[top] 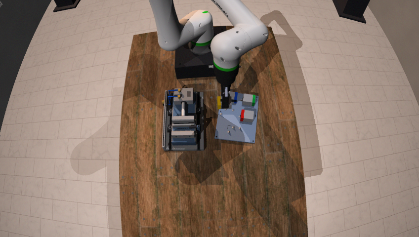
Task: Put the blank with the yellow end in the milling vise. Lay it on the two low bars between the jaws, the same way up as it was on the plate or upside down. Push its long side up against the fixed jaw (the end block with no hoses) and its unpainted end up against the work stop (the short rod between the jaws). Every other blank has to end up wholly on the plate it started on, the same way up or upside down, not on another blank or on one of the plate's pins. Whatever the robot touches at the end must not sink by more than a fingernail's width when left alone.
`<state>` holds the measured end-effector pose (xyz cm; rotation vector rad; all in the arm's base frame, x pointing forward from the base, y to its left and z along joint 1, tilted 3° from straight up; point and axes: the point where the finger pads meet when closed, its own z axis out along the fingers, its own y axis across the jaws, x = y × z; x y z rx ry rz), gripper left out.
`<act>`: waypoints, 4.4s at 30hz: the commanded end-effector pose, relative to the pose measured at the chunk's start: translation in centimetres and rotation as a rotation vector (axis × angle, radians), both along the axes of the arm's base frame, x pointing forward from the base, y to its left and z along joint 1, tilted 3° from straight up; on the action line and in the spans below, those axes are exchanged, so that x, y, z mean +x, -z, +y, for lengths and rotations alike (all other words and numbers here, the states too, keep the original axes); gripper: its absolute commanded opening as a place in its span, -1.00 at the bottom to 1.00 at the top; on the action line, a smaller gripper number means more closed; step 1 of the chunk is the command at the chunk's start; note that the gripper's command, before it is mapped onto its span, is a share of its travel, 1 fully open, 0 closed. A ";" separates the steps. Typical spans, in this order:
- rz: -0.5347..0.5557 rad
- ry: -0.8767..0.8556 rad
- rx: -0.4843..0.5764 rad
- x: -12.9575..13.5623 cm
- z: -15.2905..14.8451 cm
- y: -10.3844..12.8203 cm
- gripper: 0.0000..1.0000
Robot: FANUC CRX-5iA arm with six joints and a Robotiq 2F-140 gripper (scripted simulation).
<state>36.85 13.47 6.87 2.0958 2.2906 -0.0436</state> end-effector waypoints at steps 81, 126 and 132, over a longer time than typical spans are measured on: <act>0.000 -0.009 0.000 10.5 -19.6 -0.3 -0.80; 0.000 -0.009 0.001 9.9 -18.5 -0.2 -0.80; 0.000 -0.009 0.001 9.8 -18.4 -0.2 -0.80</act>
